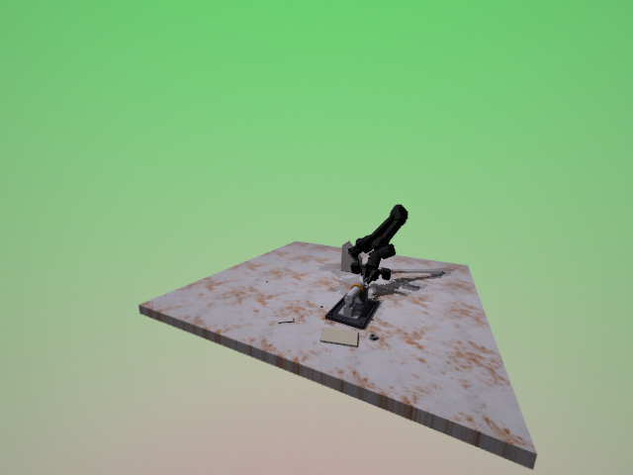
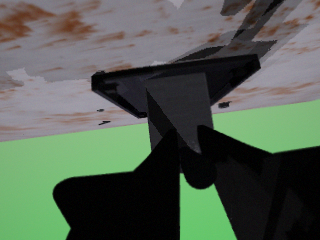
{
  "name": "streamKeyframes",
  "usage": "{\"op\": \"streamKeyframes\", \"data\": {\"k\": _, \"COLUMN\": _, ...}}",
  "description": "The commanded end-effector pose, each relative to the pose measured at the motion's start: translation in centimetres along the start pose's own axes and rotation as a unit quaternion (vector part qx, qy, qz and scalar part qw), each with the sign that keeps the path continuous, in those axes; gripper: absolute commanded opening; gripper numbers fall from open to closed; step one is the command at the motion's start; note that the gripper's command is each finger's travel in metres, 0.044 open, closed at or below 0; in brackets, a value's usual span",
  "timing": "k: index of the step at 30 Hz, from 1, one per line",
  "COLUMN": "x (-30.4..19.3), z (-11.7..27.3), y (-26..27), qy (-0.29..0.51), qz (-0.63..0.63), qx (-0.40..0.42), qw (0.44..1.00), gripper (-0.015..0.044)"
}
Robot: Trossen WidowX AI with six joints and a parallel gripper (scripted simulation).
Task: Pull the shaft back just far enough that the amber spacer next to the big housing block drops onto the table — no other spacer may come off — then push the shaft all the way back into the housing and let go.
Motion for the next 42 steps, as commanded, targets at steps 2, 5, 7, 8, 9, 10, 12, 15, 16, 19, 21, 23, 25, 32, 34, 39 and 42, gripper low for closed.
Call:
{"op": "streamKeyframes", "data": {"k": 2, "x": 0.05, "z": 0.06, "y": 0.03, "qy": 0.000, "qz": -0.002, "qx": 0.000, "qw": 1.000, "gripper": 0.0000}}
{"op": "streamKeyframes", "data": {"k": 5, "x": 0.06, "z": 0.09, "y": 0.02, "qy": 0.000, "qz": -0.002, "qx": 0.001, "qw": 1.000, "gripper": 0.0000}}
{"op": "streamKeyframes", "data": {"k": 7, "x": 0.07, "z": 0.11, "y": 0.02, "qy": 0.000, "qz": -0.002, "qx": 0.001, "qw": 1.000, "gripper": 0.0000}}
{"op": "streamKeyframes", "data": {"k": 8, "x": 0.08, "z": 0.11, "y": 0.02, "qy": 0.000, "qz": -0.002, "qx": 0.001, "qw": 1.000, "gripper": 0.0000}}
{"op": "streamKeyframes", "data": {"k": 9, "x": 0.08, "z": 0.12, "y": 0.02, "qy": 0.000, "qz": -0.002, "qx": 0.001, "qw": 1.000, "gripper": 0.0000}}
{"op": "streamKeyframes", "data": {"k": 10, "x": 0.09, "z": 0.14, "y": 0.02, "qy": 0.000, "qz": -0.002, "qx": 0.001, "qw": 1.000, "gripper": 0.0000}}
{"op": "streamKeyframes", "data": {"k": 12, "x": 0.09, "z": 0.15, "y": 0.02, "qy": 0.000, "qz": -0.002, "qx": 0.001, "qw": 1.000, "gripper": 0.0000}}
{"op": "streamKeyframes", "data": {"k": 15, "x": 0.11, "z": 0.17, "y": 0.01, "qy": 0.000, "qz": -0.002, "qx": 0.001, "qw": 1.000, "gripper": 0.0000}}
{"op": "streamKeyframes", "data": {"k": 16, "x": 0.12, "z": 0.19, "y": 0.01, "qy": 0.000, "qz": -0.002, "qx": 0.001, "qw": 1.000, "gripper": 0.0000}}
{"op": "streamKeyframes", "data": {"k": 19, "x": 0.13, "z": 0.21, "y": 0.01, "qy": 0.000, "qz": -0.002, "qx": 0.001, "qw": 1.000, "gripper": 0.0000}}
{"op": "streamKeyframes", "data": {"k": 21, "x": 0.14, "z": 0.23, "y": 0.01, "qy": 0.000, "qz": -0.002, "qx": 0.001, "qw": 1.000, "gripper": 0.0000}}
{"op": "streamKeyframes", "data": {"k": 23, "x": 0.15, "z": 0.24, "y": 0.01, "qy": 0.000, "qz": -0.002, "qx": 0.001, "qw": 1.000, "gripper": 0.0000}}
{"op": "streamKeyframes", "data": {"k": 25, "x": 0.16, "z": 0.26, "y": 0.00, "qy": 0.000, "qz": -0.002, "qx": 0.001, "qw": 1.000, "gripper": 0.0000}}
{"op": "streamKeyframes", "data": {"k": 32, "x": 0.19, "z": 0.32, "y": 0.00, "qy": 0.000, "qz": -0.002, "qx": 0.001, "qw": 1.000, "gripper": 0.0000}}
{"op": "streamKeyframes", "data": {"k": 34, "x": 0.21, "z": 0.35, "y": -0.01, "qy": 0.000, "qz": -0.002, "qx": 0.001, "qw": 1.000, "gripper": 0.0000}}
{"op": "streamKeyframes", "data": {"k": 39, "x": 0.23, "z": 0.38, "y": -0.01, "qy": 0.000, "qz": -0.002, "qx": 0.001, "qw": 1.000, "gripper": 0.0000}}
{"op": "streamKeyframes", "data": {"k": 42, "x": 0.24, "z": 0.41, "y": -0.01, "qy": 0.000, "qz": -0.002, "qx": 0.001, "qw": 1.000, "gripper": 0.0000}}
Point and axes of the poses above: the point midway between the two fingers, 35 mm back from their tips, its own z axis back along the fingers, its own y axis across the jaws, x = y × z, the point moved 1 cm from there along z, back along the fingers, and after that the axes turned 11 degrees about z, right-handed, at the moved point
